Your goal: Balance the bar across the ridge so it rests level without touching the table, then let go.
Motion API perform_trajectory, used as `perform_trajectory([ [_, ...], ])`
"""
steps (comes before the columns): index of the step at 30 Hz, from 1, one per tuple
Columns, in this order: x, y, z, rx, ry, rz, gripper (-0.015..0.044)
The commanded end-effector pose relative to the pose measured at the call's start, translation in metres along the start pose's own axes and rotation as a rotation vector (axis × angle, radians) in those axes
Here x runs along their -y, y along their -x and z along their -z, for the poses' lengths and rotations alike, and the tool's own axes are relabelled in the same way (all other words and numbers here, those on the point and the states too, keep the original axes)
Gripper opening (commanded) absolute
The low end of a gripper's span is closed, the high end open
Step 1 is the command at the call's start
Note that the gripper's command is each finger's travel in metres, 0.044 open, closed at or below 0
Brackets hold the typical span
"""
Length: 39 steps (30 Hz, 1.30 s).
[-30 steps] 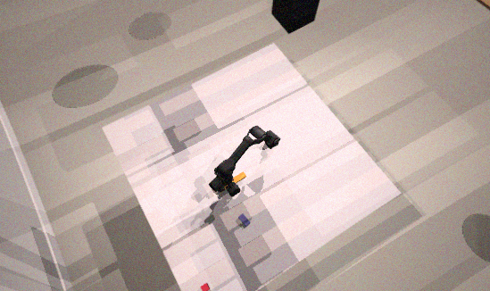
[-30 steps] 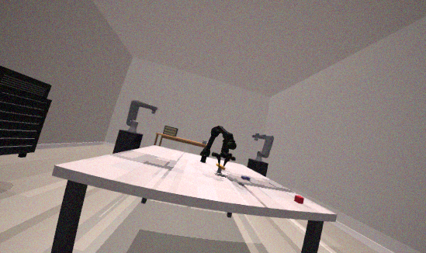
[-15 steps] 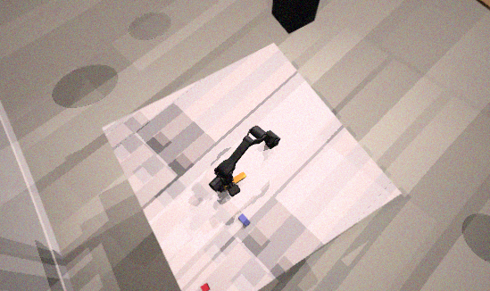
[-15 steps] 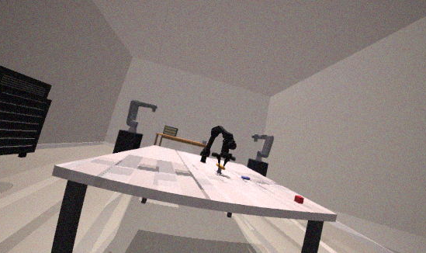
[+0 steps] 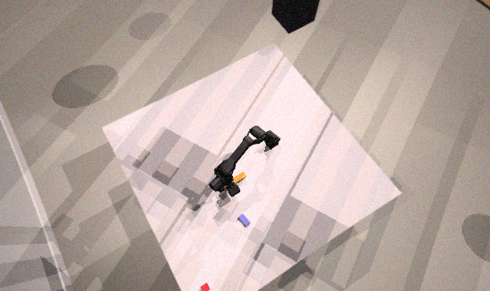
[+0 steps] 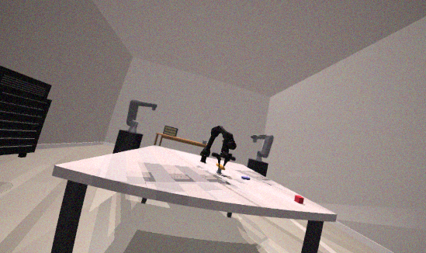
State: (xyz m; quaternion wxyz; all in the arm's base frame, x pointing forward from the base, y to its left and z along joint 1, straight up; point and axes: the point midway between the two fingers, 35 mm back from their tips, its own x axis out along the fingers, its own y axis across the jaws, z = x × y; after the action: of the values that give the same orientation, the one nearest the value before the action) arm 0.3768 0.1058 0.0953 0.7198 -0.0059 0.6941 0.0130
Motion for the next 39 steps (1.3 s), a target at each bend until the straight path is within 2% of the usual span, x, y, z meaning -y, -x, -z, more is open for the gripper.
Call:
perform_trajectory([
  [1,0.0001,-0.0025,0.0000,-0.002,-0.003,0.001,0.0000],
  [39,-0.0001,0.0001,-0.0007,0.002,0.000,-0.001,0.0000],
])
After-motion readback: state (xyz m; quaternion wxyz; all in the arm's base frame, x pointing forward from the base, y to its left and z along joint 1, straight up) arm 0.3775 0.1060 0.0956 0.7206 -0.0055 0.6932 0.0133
